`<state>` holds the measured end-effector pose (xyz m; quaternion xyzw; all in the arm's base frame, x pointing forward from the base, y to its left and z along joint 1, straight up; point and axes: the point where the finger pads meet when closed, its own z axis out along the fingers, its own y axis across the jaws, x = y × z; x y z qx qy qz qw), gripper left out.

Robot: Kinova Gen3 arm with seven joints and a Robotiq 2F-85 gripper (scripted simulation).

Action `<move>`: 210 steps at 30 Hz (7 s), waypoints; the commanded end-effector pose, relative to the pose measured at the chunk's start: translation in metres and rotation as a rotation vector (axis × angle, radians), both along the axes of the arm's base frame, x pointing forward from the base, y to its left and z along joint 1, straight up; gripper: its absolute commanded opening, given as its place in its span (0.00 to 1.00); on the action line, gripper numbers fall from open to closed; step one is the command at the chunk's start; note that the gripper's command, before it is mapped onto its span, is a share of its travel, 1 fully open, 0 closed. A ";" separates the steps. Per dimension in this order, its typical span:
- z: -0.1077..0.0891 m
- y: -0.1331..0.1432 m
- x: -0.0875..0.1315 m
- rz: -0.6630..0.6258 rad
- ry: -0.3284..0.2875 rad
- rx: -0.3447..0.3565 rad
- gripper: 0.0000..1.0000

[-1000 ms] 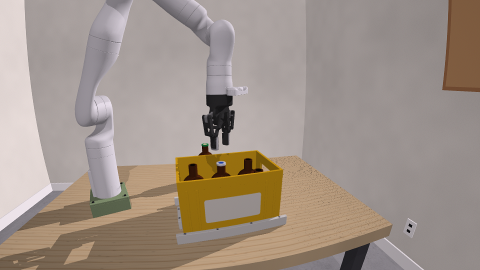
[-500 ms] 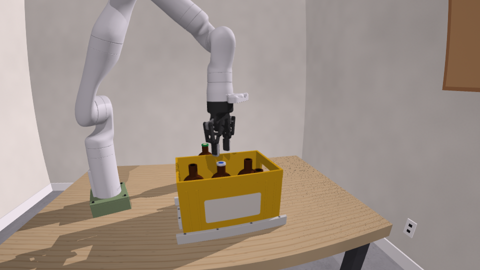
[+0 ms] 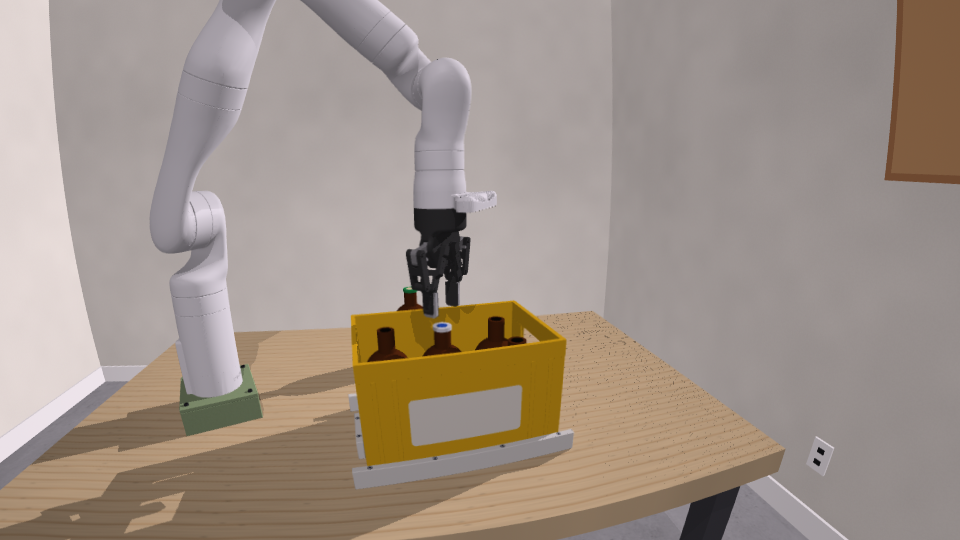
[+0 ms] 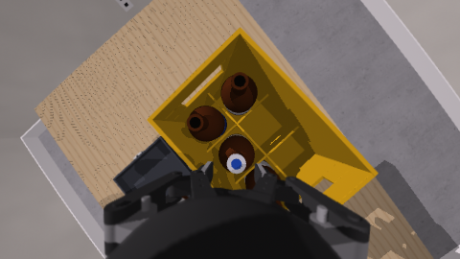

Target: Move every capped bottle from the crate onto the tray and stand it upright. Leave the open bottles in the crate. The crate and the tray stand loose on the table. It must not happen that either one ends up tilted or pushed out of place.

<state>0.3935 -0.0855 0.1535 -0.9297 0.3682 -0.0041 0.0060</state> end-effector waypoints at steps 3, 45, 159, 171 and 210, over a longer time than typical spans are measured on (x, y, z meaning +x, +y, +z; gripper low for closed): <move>-0.005 -0.002 -0.001 -0.004 0.003 -0.006 0.60; -0.036 -0.002 -0.001 -0.003 0.000 -0.004 0.60; 0.050 -0.002 -0.002 -0.006 0.010 -0.008 0.00; 0.090 -0.002 0.000 -0.004 0.004 -0.006 0.00; 0.135 -0.001 0.001 -0.011 0.004 -0.011 0.00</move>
